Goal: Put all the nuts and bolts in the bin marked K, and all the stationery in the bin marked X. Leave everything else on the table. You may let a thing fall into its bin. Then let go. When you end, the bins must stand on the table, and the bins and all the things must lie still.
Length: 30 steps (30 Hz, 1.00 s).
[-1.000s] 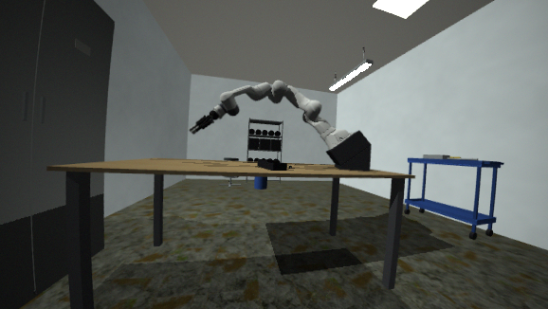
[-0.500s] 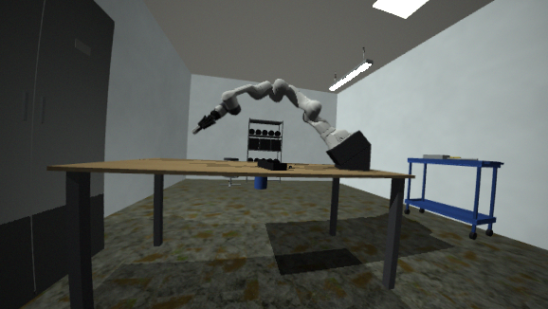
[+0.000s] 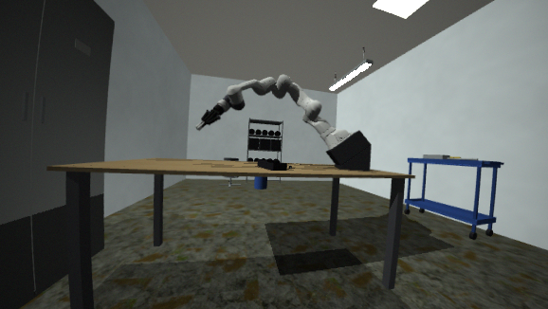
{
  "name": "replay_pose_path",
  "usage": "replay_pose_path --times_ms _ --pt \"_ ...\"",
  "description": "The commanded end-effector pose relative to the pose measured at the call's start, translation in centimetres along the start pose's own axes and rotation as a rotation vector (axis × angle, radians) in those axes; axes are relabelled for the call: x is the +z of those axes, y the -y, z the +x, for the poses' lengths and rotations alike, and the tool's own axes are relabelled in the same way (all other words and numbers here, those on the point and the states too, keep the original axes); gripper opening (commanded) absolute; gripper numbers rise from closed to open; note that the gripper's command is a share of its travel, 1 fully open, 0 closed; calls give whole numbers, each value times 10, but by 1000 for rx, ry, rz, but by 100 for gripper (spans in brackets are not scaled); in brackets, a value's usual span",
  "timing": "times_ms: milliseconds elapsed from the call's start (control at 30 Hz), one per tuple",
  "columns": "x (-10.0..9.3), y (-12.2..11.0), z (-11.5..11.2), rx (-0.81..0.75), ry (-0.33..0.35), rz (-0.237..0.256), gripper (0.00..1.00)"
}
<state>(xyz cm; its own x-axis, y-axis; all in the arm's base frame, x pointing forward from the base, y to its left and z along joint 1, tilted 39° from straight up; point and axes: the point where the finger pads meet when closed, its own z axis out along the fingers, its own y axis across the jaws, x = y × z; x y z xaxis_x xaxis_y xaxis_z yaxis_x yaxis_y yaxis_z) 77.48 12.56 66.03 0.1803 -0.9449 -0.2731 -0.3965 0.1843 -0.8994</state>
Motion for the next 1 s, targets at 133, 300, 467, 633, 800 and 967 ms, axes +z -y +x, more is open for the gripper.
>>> replay_pose_path --times_ms 133,300,467,633,800,967 --pt "-15 -29 -23 -139 15 -54 5" --pt "-26 -48 -36 -254 27 -105 5" --pt "-36 -64 -45 -300 31 -124 5" --pt "-51 -87 -58 -370 38 -155 5" --pt "-59 -101 -63 -462 46 -193 5" --pt "-74 -126 -71 -532 52 -223 5"
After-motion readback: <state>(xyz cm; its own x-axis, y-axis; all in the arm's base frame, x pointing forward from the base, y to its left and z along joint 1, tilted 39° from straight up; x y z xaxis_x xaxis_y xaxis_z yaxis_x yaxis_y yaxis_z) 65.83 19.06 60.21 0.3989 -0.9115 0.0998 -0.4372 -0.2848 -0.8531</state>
